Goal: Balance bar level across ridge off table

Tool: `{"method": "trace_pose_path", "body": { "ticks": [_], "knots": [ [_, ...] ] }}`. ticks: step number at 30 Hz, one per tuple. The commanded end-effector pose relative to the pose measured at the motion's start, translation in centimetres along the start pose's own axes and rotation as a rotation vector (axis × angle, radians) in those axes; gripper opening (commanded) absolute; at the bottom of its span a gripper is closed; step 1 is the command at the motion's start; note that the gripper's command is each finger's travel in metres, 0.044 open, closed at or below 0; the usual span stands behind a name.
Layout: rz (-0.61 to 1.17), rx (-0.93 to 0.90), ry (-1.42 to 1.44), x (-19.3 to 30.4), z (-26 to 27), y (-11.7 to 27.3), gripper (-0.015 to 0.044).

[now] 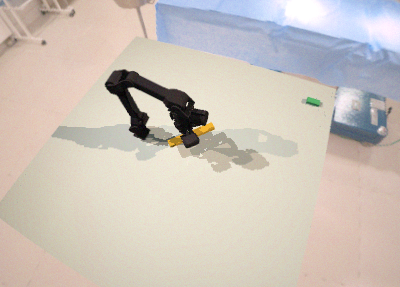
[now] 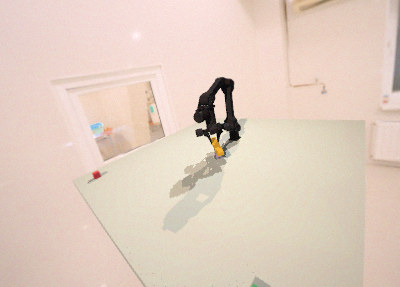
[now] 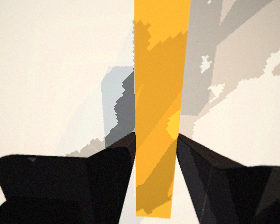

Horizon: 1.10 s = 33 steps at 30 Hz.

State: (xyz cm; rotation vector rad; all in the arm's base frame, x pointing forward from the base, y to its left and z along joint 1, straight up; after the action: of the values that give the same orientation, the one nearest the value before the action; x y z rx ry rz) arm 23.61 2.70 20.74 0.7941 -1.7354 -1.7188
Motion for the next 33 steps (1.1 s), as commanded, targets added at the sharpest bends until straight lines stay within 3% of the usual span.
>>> {"method": "trace_pose_path", "body": {
  "ticks": [1, 33],
  "knots": [
    [-0.001, -0.003, 0.004, 0.01, 0.03, -0.06, 0.0000],
    [-0.001, -0.003, 0.004, 0.00, 0.03, -0.33, 0.0000]
  ]
}}
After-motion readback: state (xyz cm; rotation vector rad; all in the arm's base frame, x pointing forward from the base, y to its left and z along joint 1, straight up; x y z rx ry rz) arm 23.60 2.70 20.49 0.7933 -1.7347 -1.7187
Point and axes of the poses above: the point midway between the two fingers, 35 mm back from their tips, its own y axis back along the fingers, its own z axis across the jaws, x = y × z, the point moved 10 cm from there along y, back along the fingers, and after that the axes turned 1 degree about -y, right-handed, at the moved point
